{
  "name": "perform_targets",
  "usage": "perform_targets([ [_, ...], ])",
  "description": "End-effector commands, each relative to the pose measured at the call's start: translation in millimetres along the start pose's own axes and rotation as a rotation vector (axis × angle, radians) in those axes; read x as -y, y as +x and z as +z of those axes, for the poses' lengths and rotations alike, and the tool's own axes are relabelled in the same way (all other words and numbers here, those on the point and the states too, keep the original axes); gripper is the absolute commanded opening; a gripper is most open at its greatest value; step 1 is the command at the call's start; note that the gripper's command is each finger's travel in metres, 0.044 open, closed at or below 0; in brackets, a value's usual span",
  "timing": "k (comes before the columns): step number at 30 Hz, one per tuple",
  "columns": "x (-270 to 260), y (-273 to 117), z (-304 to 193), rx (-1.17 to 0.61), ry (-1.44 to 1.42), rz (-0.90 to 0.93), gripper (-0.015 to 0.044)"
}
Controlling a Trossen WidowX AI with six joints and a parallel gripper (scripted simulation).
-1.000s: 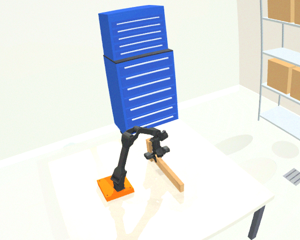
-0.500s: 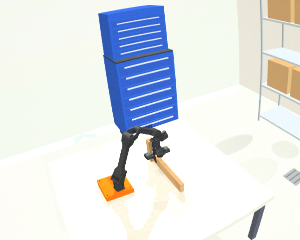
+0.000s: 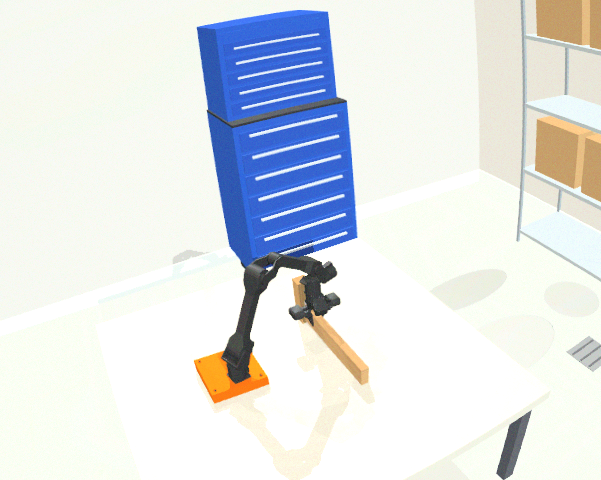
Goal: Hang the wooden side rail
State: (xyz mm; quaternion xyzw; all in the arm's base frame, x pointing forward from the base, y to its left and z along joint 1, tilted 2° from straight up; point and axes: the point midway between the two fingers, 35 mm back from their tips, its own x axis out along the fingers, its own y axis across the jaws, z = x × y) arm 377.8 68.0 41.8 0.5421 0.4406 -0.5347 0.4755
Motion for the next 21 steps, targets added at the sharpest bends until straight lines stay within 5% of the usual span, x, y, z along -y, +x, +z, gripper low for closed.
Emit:
perform_targets([
  [1, -0.5, -0.2, -0.5, -0.005, -0.001, 0.003, 0.0000],
  [21, -0.5, 3.1, -0.5, -0.005, -0.001, 0.003, 0.0000],
])
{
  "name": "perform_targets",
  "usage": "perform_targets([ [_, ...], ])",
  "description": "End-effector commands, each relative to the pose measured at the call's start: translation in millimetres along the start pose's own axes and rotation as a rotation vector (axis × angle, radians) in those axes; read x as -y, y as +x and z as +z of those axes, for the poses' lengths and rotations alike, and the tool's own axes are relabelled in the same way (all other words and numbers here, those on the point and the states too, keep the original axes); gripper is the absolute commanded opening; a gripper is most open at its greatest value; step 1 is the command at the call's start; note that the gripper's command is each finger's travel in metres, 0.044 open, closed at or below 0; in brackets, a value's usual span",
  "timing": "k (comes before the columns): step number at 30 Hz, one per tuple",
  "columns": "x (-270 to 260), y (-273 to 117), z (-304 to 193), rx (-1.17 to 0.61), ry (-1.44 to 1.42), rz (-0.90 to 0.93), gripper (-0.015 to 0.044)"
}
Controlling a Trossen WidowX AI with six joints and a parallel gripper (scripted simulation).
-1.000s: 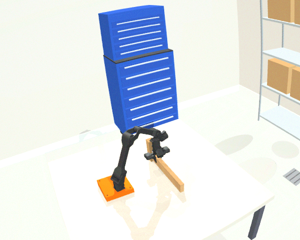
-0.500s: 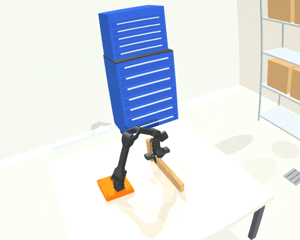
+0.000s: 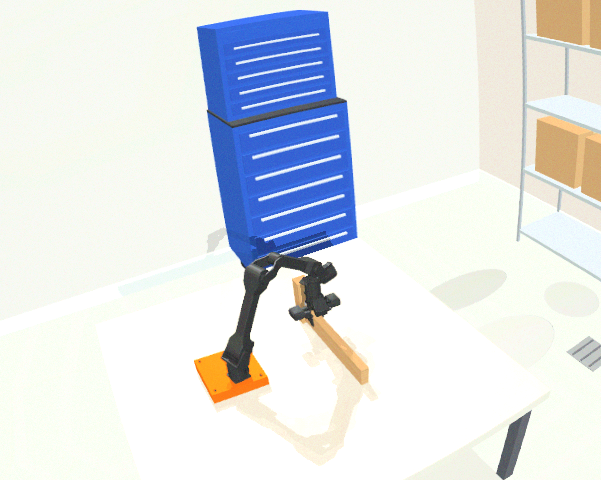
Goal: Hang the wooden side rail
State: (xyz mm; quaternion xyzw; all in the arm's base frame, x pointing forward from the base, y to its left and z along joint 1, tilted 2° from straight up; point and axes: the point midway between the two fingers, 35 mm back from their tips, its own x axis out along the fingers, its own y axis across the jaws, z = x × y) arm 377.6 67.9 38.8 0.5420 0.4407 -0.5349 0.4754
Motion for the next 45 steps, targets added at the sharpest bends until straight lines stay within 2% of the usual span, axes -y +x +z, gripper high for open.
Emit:
perform_targets([
  [1, -1, 0, -1, -0.005, -0.001, 0.003, 0.0000],
  [9, -1, 1, -1, -0.005, -0.001, 0.003, 0.0000],
  [21, 0, 1, 0, 0.000, 0.000, -0.001, 0.0315],
  [26, 0, -26, 0, -0.003, -0.001, 0.002, 0.0440],
  [29, 0, -39, 0, -0.005, -0.001, 0.003, 0.0440],
  [37, 0, -39, 29, -0.002, -0.001, 0.003, 0.0440],
  [45, 0, -38, 27, 0.000, 0.004, 0.000, 0.0440],
])
